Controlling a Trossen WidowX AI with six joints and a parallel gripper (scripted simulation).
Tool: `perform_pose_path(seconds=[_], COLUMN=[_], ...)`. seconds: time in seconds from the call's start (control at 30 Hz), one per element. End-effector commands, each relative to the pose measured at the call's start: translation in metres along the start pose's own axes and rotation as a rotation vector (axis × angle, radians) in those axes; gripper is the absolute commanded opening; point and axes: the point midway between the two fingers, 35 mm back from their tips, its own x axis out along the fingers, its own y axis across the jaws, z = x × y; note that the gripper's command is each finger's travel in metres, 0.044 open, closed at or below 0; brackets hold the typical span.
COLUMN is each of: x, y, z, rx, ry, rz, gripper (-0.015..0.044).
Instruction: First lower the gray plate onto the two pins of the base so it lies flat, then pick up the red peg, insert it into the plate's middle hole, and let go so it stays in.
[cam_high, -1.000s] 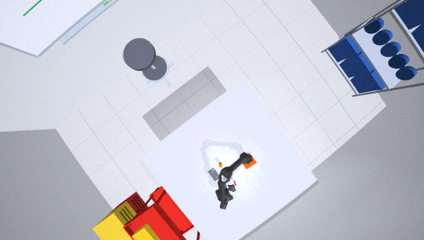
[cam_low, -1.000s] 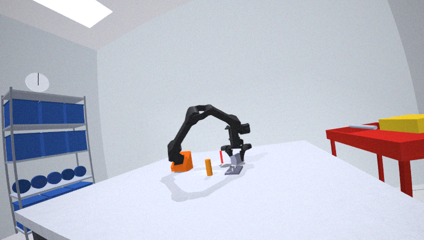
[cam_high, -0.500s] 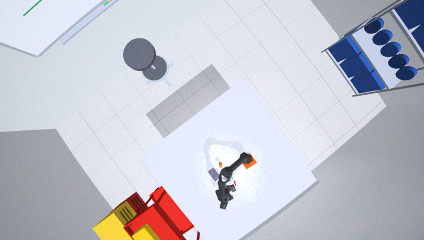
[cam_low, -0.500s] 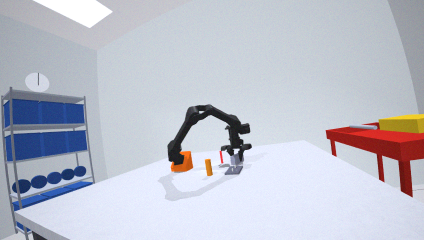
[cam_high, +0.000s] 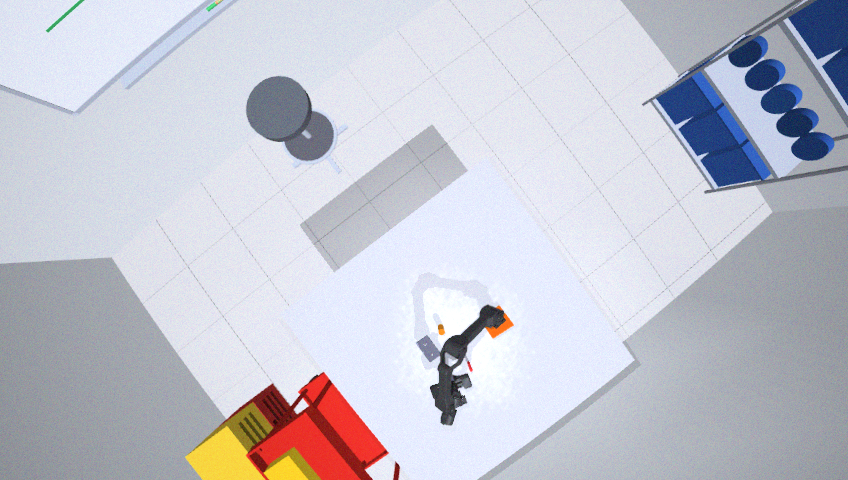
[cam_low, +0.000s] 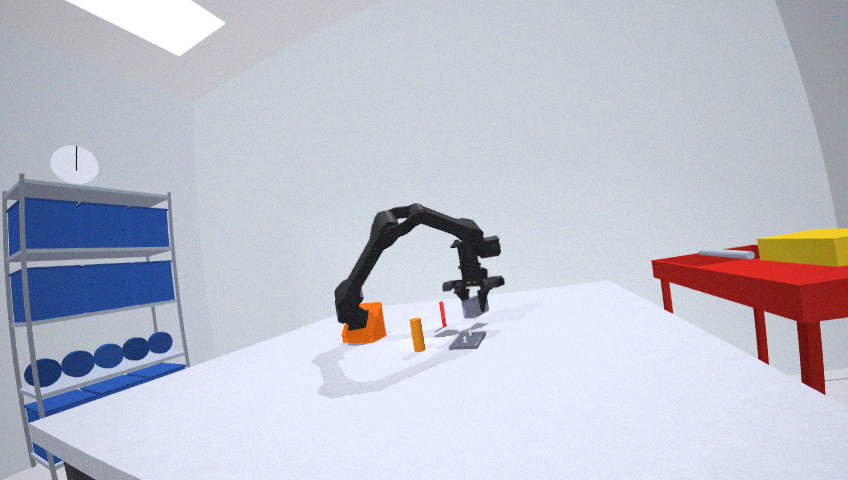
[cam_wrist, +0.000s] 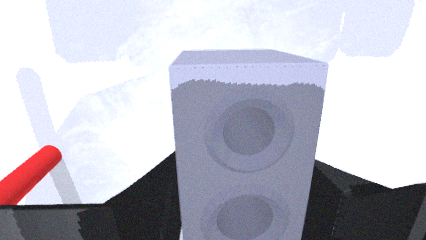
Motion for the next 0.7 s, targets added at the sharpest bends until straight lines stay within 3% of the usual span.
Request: perform_pose_path(seconds=[0.0,0.67], x=[-0.015,-0.079], y=[-0.001,0.001], z=[0.004,0.006], rx=[0.001,0.003], ry=[-0.009,-0.010], rz=[-0.001,0.000], gripper=[0.0000,0.0000])
